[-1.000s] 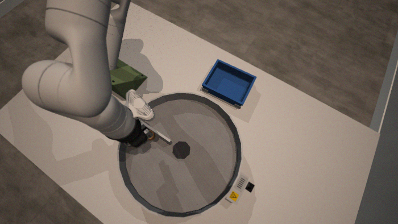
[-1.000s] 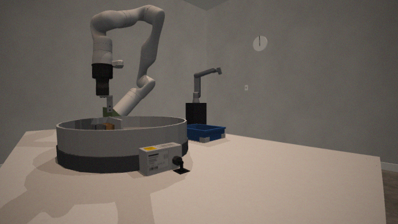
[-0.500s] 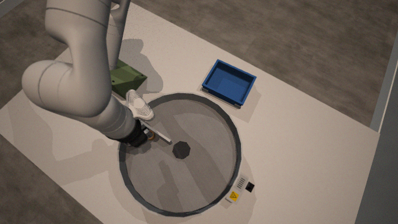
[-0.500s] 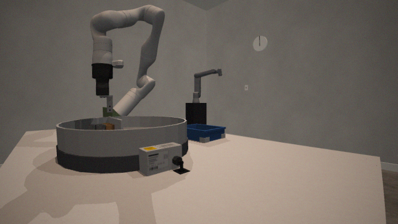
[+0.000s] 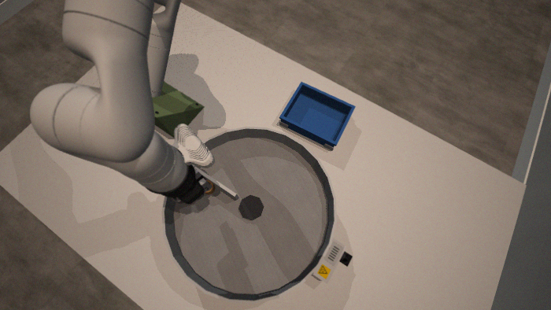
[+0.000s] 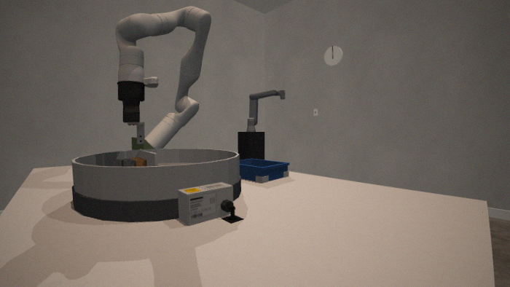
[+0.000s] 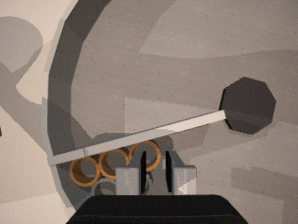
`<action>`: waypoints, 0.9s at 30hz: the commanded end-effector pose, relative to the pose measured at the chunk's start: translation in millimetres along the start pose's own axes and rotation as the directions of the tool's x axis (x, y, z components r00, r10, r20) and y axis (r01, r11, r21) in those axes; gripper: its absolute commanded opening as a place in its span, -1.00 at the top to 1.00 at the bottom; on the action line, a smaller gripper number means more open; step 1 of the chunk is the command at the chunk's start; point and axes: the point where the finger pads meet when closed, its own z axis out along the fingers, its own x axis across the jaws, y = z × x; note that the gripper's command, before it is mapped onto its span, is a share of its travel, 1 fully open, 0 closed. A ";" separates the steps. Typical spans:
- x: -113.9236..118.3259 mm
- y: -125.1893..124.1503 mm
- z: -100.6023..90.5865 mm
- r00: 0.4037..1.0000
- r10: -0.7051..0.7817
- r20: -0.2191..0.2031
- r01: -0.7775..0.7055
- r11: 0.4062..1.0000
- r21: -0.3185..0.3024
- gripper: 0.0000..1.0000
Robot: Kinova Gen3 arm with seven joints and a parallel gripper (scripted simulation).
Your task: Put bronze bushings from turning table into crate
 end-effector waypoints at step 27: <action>0.4 0.3 -0.9 1.000 0.000 -0.002 0.000 1.000 -0.001 0.21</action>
